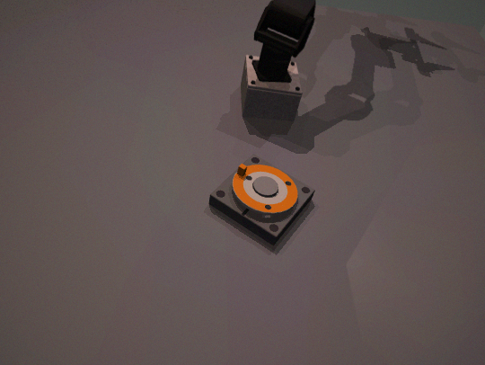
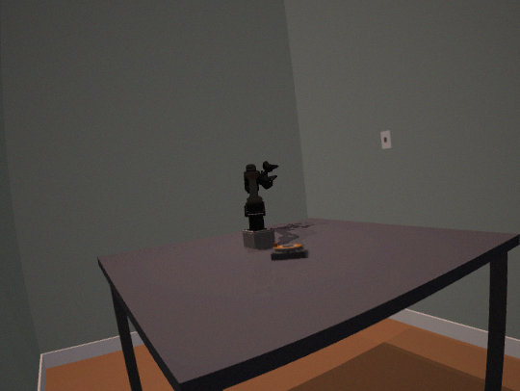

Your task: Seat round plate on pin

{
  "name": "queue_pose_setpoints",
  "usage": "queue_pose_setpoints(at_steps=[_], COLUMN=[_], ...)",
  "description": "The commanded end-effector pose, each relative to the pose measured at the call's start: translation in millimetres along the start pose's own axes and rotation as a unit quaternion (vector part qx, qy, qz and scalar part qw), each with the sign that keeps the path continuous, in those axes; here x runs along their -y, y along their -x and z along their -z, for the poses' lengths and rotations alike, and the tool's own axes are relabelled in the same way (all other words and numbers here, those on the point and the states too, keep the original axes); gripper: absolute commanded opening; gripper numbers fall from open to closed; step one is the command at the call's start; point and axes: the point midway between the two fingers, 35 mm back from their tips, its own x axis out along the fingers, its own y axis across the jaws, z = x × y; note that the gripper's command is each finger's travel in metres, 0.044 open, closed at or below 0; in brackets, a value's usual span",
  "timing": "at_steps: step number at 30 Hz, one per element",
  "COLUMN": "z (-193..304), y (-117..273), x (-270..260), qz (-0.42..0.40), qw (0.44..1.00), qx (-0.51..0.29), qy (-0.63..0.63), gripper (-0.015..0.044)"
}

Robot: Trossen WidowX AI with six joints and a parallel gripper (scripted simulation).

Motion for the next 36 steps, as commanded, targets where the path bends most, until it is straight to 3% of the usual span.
queue_pose_setpoints(at_steps=[1, 4, 10, 15, 19, 24, 26, 30, 36], z=[-2.3, -38.1, -85.0, -171.3, -211.6, -301.6, -316.7, -396.4, -481.3], y=[-3.9, -55.7, -104.7, -170.5, -198.4, -229.0, -231.3, -231.6, -208.3], x=[-1.1, -18.2, -39.2, -85.6, -124.7, -190.5, -201.4, -260.7, -328.4], qz=[-0.001, -0.011, -0.01, 0.007, 0.014, 0.056, 0.066, 0.125, 0.204], qw=[1.0, 0.995, 0.979, 0.931, 0.903, 0.831, 0.818, 0.747, 0.663], qx=[0.001, 0.022, 0.052, 0.11, 0.133, 0.192, 0.202, 0.251, 0.302], qy=[0.007, 0.1, 0.199, 0.348, 0.409, 0.519, 0.535, 0.603, 0.654], gripper=[0.0374, 0.0295, 0.0138, 0.0006, 0.0, 0.0, 0.0, 0.0, 0.0])
